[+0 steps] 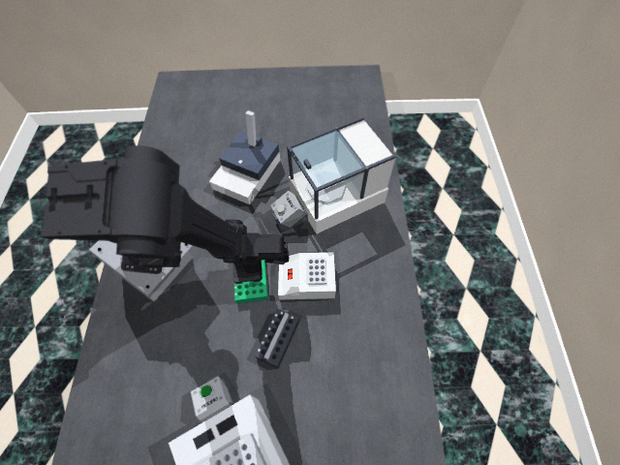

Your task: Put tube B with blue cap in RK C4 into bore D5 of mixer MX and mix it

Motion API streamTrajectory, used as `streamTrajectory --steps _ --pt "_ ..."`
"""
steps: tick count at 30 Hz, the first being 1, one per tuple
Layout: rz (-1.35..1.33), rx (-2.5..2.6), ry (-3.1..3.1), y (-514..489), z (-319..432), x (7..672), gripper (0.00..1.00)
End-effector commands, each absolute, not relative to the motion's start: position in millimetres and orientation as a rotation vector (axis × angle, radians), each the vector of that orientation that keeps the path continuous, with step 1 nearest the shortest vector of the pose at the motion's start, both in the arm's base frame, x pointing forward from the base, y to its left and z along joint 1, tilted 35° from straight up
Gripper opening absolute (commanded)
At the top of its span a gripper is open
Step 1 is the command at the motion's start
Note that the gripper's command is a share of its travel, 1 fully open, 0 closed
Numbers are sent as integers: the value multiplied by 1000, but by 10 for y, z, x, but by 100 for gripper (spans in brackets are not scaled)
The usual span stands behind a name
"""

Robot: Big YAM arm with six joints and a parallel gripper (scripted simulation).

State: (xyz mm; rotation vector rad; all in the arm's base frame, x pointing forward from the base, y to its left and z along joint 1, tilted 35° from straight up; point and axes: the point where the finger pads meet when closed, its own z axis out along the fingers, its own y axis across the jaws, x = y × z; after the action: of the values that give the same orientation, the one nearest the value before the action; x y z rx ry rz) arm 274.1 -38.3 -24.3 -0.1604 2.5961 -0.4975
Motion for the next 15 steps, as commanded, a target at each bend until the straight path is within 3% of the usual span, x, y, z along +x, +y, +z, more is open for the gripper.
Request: streamTrajectory --steps 1,15 --pt "-503 -169 2606 -416 -286 2710 9" --pt "-503 -168 2602 -421 -258 2711 9"
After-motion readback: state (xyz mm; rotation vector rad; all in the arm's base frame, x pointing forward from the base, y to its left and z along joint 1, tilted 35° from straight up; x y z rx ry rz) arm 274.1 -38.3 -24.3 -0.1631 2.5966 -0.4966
